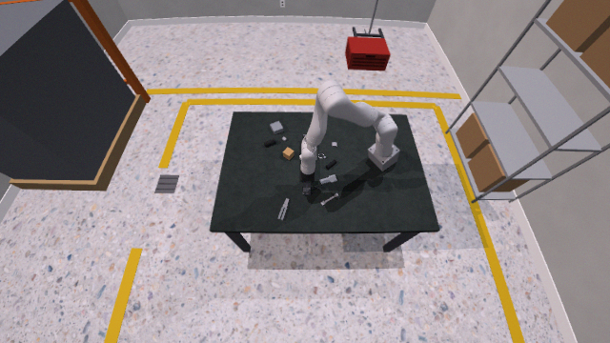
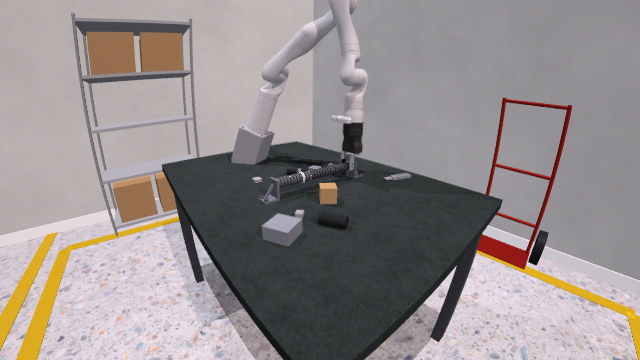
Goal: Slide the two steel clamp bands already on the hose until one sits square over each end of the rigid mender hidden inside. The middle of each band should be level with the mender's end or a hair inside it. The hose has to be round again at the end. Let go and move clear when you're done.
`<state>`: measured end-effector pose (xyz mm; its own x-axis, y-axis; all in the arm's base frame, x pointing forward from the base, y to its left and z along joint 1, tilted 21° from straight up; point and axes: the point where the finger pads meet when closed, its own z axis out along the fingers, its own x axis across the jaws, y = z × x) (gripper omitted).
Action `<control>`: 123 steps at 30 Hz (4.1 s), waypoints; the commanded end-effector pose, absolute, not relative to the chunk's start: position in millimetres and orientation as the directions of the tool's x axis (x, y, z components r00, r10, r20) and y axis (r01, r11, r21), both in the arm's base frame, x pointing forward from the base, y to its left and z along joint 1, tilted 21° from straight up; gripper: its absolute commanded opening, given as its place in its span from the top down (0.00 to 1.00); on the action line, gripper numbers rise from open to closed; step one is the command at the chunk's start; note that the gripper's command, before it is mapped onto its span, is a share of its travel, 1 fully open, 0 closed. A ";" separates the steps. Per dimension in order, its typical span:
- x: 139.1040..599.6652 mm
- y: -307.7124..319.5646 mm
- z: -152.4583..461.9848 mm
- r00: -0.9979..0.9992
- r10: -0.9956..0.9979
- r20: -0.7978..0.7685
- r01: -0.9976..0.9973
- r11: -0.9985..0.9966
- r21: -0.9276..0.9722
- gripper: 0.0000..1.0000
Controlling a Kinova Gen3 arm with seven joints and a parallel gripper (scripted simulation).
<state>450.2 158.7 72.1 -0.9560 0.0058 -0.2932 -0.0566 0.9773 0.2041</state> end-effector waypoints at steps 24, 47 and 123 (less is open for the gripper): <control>452.9 122.8 65.7 -0.956 0.013 -0.294 -0.050 0.978 0.205 0.25; 455.3 75.9 55.9 -0.956 0.013 -0.294 -0.050 0.978 0.205 0.25; 459.3 -4.2 39.1 -0.956 0.013 -0.294 -0.050 0.978 0.205 0.00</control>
